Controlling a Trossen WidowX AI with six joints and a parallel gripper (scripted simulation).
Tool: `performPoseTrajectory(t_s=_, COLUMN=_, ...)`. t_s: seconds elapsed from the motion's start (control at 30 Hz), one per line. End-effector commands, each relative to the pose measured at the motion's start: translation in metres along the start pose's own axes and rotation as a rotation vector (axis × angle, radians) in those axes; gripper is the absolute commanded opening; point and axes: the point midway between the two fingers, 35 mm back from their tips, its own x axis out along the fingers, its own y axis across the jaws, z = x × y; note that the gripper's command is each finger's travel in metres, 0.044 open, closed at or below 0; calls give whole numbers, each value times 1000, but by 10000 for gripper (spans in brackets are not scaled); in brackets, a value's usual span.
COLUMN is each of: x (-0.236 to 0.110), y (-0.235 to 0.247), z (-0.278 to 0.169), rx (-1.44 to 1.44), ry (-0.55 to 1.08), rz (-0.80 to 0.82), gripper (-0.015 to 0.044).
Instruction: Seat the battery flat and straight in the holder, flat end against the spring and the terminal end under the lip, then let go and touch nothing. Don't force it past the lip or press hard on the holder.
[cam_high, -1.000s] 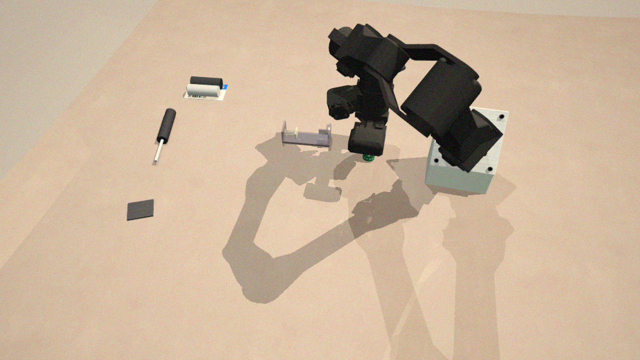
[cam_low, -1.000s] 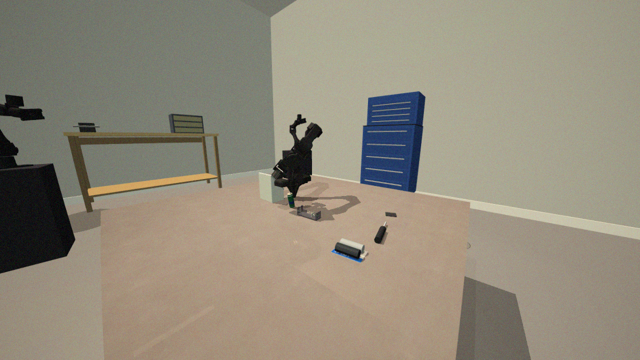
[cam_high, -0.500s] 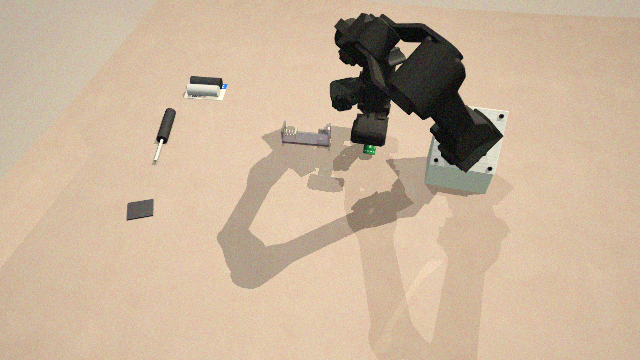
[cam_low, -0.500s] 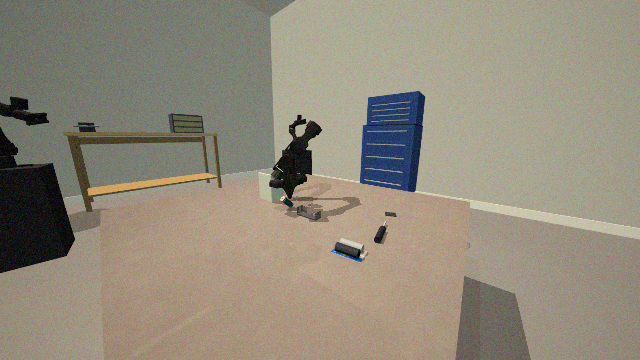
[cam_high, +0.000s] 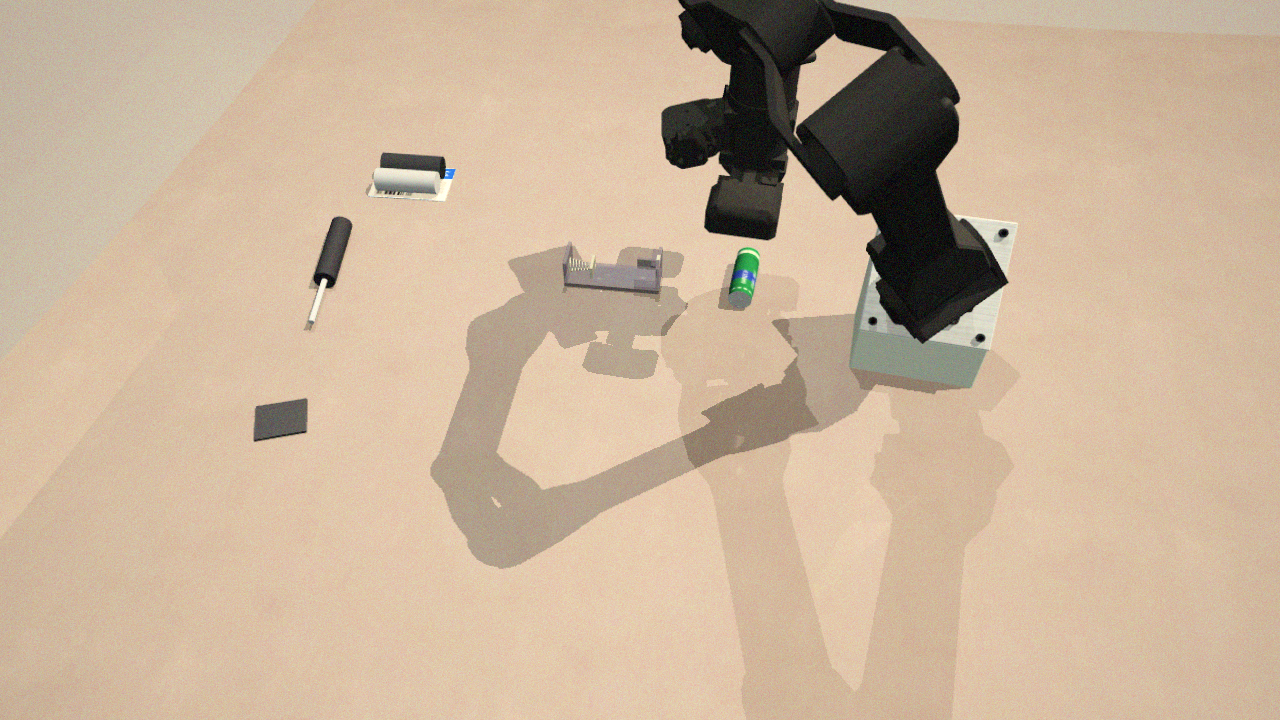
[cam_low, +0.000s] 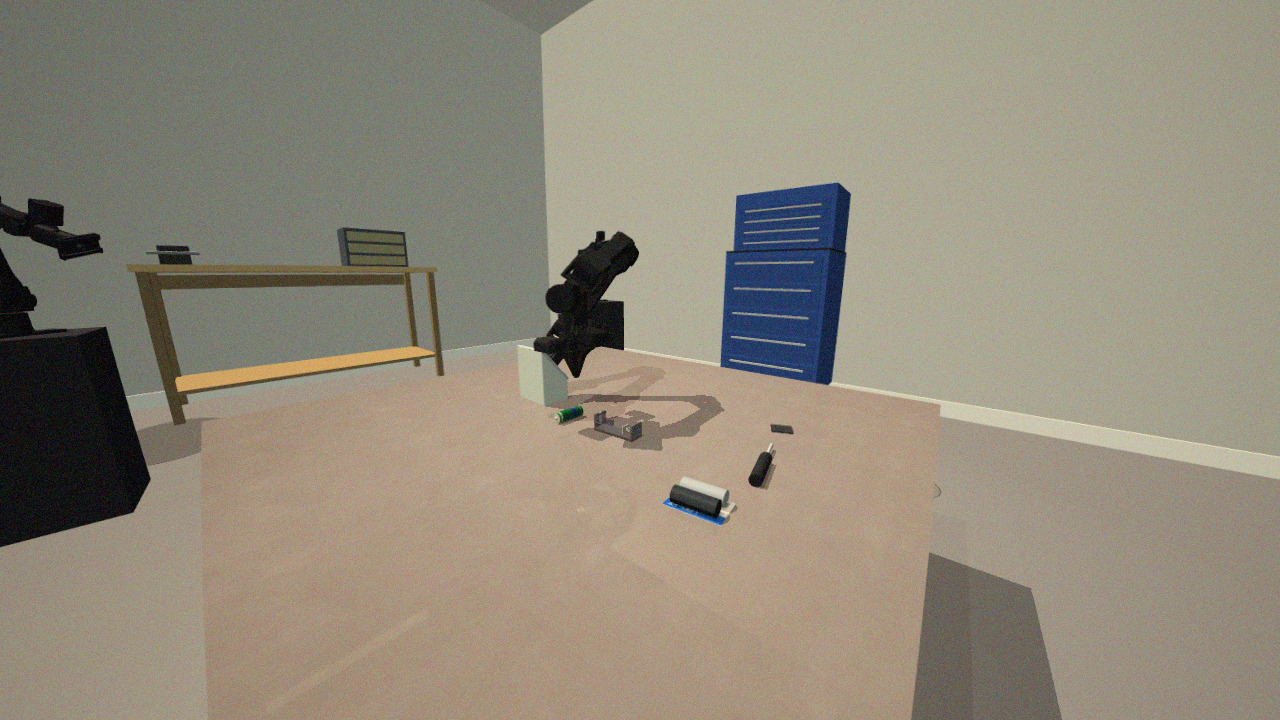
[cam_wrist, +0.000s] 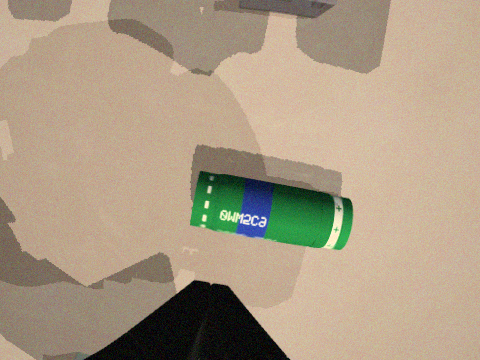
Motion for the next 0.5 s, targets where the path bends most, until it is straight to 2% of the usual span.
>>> performPoseTrajectory(t_s=0.0, x=-26, y=0, z=-2, rx=-10, ry=1, rz=-3, gripper=0)
performPoseTrajectory(t_s=0.4, x=-25, y=0, z=-2, rx=-3, ry=-1, rz=-1, gripper=0)
performPoseTrajectory(t_s=0.47, x=-23, y=-1, z=-2, rx=57, ry=-1, rz=-1, gripper=53)
